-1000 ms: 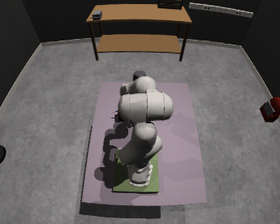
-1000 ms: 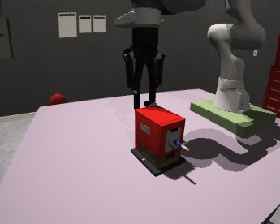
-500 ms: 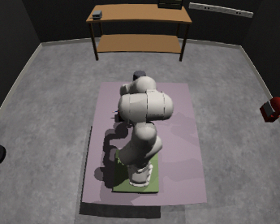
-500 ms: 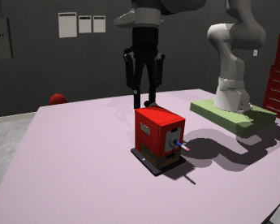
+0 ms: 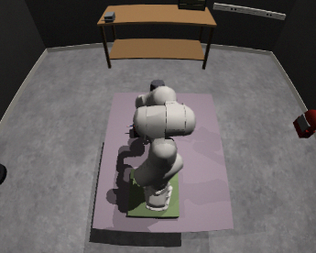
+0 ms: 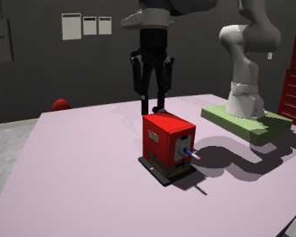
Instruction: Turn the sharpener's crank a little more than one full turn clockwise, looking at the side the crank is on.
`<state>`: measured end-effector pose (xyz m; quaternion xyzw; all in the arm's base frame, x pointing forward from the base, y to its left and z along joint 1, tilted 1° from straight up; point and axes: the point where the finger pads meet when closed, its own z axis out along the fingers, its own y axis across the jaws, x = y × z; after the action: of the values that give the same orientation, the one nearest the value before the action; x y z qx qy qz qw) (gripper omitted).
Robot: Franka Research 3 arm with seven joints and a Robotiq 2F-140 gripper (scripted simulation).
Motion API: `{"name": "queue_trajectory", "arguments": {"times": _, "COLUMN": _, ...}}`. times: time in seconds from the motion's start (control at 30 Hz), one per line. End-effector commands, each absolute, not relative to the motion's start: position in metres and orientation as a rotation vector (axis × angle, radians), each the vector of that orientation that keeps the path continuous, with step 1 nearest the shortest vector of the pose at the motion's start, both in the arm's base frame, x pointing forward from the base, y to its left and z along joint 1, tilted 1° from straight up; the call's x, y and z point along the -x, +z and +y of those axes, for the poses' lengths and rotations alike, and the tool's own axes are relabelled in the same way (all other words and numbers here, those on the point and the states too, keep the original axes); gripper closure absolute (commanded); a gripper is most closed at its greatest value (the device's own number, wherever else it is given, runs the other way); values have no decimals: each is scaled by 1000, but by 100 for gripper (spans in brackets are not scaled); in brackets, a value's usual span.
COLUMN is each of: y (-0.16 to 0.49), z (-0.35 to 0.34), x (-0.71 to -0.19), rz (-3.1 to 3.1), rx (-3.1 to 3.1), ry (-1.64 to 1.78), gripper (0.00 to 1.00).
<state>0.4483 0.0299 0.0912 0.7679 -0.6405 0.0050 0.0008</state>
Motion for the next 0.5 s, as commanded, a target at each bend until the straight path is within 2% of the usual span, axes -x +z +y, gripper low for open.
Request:
{"name": "queue_trajectory", "arguments": {"times": 0.0, "y": 93, "z": 31, "x": -450, "rz": -2016, "rx": -2414, "ry": 19, "gripper": 61}}
{"name": "queue_trajectory", "arguments": {"times": 0.47, "y": 95, "z": 31, "x": -450, "rz": -2016, "rx": -2415, "ry": 19, "gripper": 61}}
